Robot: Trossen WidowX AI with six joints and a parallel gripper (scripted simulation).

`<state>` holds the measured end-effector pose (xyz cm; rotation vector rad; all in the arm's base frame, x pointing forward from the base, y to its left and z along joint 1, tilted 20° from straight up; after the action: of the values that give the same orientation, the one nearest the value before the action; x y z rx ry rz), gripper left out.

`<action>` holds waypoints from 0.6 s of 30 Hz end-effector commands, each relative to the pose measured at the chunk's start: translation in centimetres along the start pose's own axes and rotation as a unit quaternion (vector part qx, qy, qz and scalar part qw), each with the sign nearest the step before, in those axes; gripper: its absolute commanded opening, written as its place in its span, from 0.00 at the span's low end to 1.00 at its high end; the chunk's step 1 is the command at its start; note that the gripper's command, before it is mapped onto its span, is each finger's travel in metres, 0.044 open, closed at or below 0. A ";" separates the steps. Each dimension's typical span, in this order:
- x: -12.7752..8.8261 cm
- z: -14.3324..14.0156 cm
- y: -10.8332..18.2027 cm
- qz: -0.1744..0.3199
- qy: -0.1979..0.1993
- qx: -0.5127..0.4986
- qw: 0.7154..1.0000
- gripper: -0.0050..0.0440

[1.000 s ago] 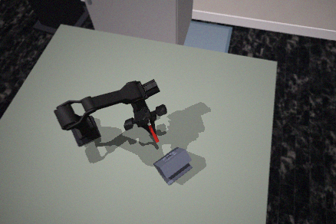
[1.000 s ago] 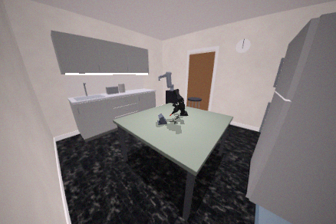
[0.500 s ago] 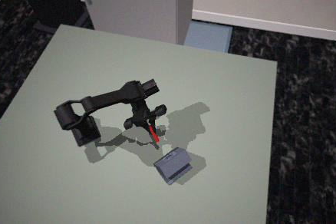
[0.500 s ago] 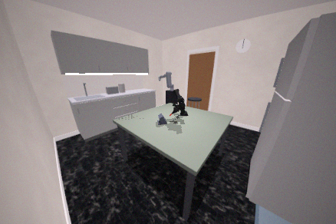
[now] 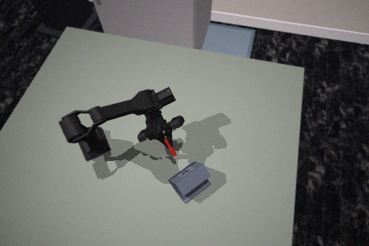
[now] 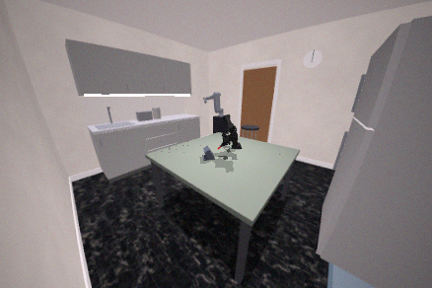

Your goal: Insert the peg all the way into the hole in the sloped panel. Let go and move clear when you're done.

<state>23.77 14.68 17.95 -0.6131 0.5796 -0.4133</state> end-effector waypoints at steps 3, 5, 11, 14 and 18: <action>0.2 0.3 -0.3 0.001 -0.010 0.040 0.999 0.10; 0.3 0.4 -0.2 0.001 -0.012 0.050 0.999 0.10; 0.5 0.4 -0.2 0.001 -0.015 0.071 0.997 0.10; 0.7 0.5 -0.2 0.000 -0.018 0.086 0.996 0.10; 0.9 0.5 -0.1 0.000 -0.022 0.107 0.994 0.10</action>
<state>24.62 14.54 17.64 -0.4612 0.5114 -0.4461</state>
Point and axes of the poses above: the point midway between the two fingers, 35 mm back from their tips, its own x axis out along the fingers, its own z axis across the jaws, y = z × x, the point moved 5 cm from there along -x, back along the fingers, and after that the axes turned 13 degrees about x, right-handed, at the moved point
